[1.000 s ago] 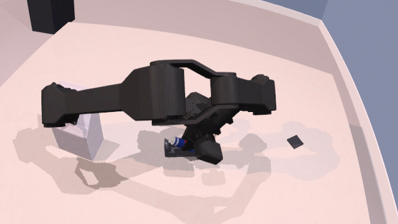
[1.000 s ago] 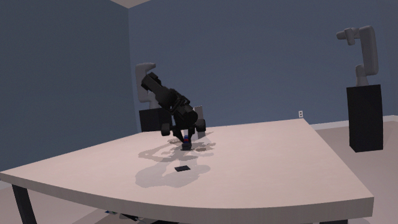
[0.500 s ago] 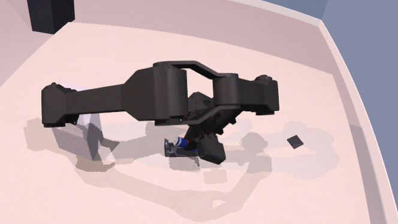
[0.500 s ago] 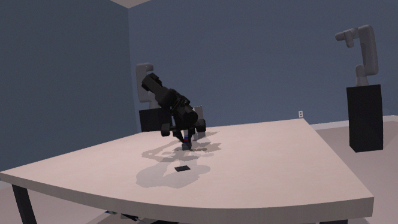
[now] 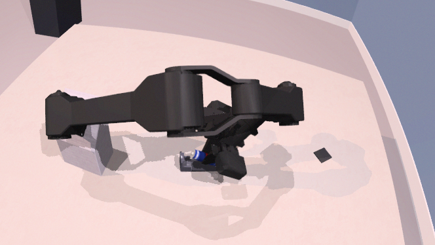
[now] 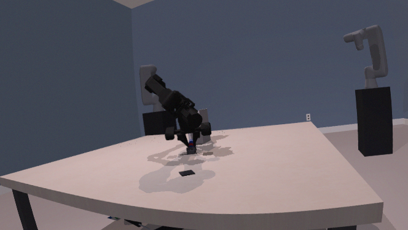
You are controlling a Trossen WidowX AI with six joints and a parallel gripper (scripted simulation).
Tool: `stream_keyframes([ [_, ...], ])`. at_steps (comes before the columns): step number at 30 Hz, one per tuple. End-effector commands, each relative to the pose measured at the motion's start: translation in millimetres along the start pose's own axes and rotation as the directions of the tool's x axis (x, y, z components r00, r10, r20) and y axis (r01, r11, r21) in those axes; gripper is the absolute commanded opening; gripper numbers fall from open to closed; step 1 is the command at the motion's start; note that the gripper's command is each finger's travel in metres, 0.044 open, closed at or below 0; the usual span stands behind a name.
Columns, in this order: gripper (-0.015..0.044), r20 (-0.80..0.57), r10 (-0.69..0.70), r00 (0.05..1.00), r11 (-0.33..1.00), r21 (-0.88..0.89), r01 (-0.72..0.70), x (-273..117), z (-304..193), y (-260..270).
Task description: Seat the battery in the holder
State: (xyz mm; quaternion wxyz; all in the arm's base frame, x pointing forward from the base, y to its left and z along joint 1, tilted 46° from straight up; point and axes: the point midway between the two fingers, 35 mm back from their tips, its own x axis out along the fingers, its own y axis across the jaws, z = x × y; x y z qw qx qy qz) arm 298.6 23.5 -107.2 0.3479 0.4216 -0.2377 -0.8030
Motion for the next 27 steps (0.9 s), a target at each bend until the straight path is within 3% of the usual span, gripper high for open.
stream_keyframes([
  [1,0.0070,-0.038,-0.005,0.999,1.000,0.008,0.005,-0.5,-4.1,-0.3],
  [27,0.0070,-0.148,-0.021,0.989,1.000,0.009,0.023,4.1,-4.6,-3.0],
])
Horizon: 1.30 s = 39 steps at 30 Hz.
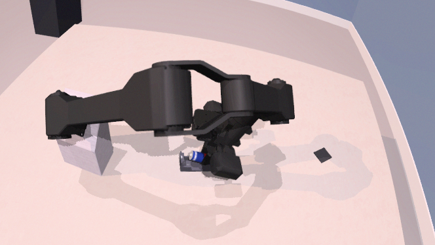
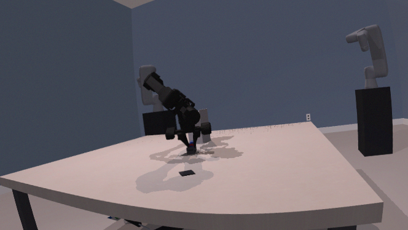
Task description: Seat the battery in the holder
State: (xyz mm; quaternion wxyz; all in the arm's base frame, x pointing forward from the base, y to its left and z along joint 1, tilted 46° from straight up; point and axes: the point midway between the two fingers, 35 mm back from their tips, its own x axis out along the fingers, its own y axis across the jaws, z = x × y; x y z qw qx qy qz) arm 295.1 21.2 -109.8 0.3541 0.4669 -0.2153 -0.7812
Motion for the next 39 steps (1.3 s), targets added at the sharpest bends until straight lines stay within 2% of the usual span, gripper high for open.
stream_keyframes([
  [1,0.0070,-0.043,-0.006,0.999,1.000,0.009,0.007,0.3,-5.9,-1.6],
  [39,0.0070,-0.195,-0.015,0.981,1.000,-0.009,0.014,5.5,-1.0,-0.6],
])
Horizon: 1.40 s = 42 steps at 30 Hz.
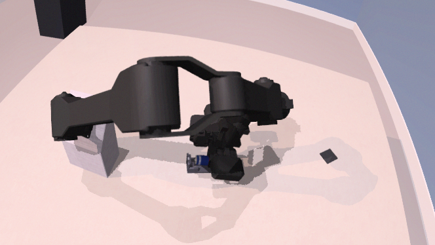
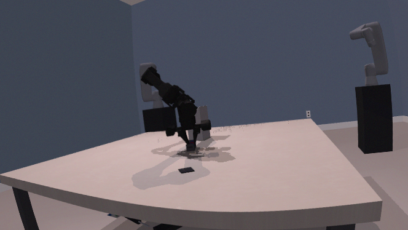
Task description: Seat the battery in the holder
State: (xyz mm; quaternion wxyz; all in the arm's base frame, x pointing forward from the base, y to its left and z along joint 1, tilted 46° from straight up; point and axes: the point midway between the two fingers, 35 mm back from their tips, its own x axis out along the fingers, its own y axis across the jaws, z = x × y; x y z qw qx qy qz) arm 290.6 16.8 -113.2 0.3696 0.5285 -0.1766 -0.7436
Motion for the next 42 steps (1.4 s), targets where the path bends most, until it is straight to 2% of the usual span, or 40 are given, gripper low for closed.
stream_keyframes([
  [1,0.0070,-0.034,-0.002,0.999,1.000,0.007,0.002,-0.6,-3.2,0.4],
  [42,0.0070,-0.166,-0.012,0.986,1.000,-0.004,0.012,4.3,6.9,4.2],
])
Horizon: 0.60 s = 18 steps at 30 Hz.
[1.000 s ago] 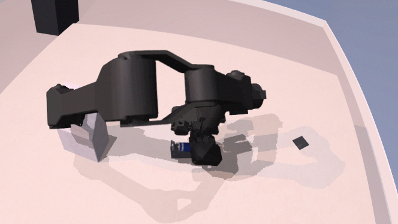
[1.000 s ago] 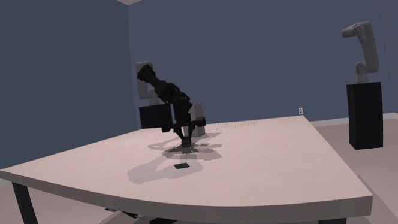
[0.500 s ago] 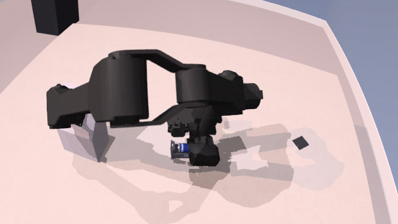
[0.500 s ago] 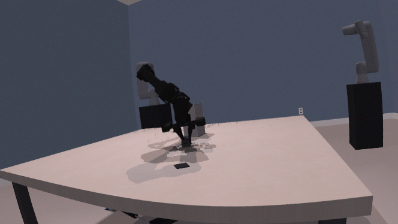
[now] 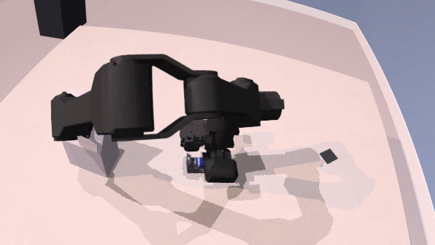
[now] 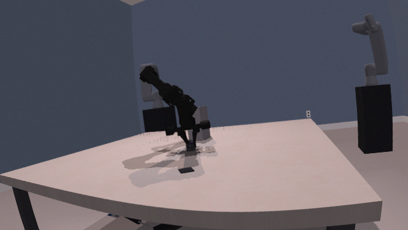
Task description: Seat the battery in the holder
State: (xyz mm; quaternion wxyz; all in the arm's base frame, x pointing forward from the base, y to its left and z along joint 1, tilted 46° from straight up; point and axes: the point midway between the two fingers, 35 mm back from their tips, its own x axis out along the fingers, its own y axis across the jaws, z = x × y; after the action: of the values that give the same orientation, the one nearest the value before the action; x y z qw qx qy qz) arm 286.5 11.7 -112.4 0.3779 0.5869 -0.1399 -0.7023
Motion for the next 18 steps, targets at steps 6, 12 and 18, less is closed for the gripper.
stream_keyframes([
  [6,0.0070,-0.012,0.003,1.000,1.000,0.002,-0.003,0.4,5.7,1.9],
  [12,0.0070,-0.017,0.001,1.000,1.000,0.001,-0.001,0.8,9.1,2.1],
  [18,0.0070,-0.021,-0.001,1.000,1.000,0.000,0.001,1.2,12.9,2.3],
])
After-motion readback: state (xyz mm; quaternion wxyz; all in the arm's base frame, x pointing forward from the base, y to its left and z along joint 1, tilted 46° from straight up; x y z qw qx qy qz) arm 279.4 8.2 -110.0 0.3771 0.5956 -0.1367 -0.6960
